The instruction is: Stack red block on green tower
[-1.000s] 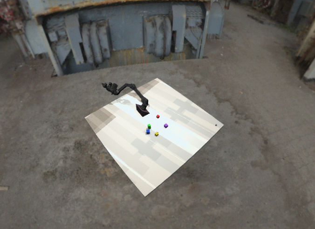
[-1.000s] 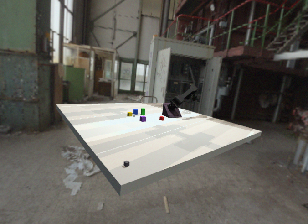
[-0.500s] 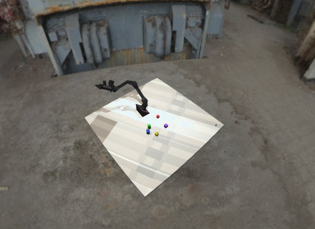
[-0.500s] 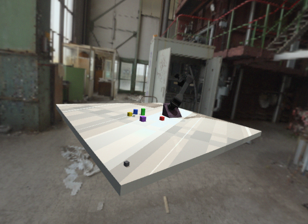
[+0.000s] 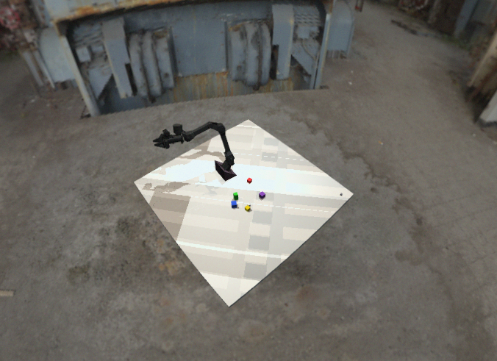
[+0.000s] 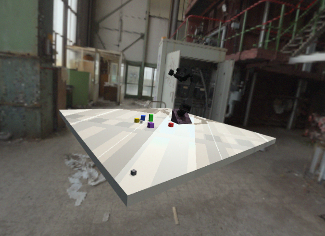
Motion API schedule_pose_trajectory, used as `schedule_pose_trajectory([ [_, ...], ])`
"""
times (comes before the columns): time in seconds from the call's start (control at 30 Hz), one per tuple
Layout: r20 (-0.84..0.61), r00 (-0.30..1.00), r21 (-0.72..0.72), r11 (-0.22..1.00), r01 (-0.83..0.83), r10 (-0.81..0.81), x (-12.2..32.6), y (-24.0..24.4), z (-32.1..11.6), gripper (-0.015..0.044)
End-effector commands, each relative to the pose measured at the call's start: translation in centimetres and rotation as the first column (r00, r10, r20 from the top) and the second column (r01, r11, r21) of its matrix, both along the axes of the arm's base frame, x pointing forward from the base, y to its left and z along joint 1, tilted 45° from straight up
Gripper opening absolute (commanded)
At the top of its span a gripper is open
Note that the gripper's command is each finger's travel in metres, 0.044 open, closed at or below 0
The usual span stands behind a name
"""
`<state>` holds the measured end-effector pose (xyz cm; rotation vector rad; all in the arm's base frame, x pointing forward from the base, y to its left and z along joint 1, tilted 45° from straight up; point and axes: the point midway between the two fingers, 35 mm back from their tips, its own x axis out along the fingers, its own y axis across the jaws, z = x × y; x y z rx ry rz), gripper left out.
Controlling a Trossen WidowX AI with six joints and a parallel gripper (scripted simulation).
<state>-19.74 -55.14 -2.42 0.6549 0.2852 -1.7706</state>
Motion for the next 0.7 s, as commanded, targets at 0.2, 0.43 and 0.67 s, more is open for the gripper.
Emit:
schedule_pose_trajectory([
  [0.2,0.051,0.944,0.157,0.931,-0.33,0.326,14.2,1.3,0.8,0.044],
  [0.43,0.103,0.824,0.242,0.789,-0.564,0.558,24.5,4.6,2.1,0.044],
  [0.67,0.169,0.655,0.31,0.591,-0.745,0.736,33.2,10.2,3.5,0.044],
])
